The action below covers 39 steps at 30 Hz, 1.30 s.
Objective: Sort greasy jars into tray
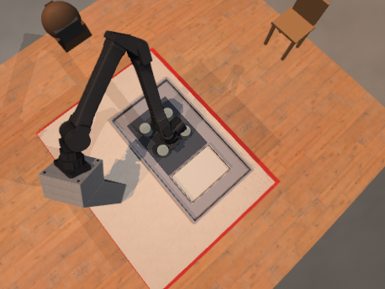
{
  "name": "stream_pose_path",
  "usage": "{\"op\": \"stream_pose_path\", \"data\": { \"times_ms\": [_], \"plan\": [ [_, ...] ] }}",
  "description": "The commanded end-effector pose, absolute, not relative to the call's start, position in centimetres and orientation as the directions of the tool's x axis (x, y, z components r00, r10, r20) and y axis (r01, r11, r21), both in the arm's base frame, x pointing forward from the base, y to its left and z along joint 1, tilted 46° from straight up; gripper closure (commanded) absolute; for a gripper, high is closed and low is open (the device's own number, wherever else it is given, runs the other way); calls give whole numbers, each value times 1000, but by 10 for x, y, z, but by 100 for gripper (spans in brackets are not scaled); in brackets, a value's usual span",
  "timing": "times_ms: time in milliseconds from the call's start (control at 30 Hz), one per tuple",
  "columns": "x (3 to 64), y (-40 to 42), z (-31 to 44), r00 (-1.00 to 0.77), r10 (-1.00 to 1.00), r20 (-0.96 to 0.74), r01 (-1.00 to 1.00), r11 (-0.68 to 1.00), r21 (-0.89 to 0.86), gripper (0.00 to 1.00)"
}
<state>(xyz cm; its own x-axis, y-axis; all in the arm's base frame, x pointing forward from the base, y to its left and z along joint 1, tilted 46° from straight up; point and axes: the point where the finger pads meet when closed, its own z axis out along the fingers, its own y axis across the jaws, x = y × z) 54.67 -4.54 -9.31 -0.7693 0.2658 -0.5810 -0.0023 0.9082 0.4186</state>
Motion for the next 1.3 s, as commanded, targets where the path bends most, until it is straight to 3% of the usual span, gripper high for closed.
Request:
{"op": "stream_pose_path", "data": {
  "times_ms": [0, 1267],
  "plan": [
    [542, -44, -92, -767, 274, -581, 5, 907, 422, 100],
    [538, -43, -94, -767, 274, -581, 5, 907, 422, 100]
  ]
}}
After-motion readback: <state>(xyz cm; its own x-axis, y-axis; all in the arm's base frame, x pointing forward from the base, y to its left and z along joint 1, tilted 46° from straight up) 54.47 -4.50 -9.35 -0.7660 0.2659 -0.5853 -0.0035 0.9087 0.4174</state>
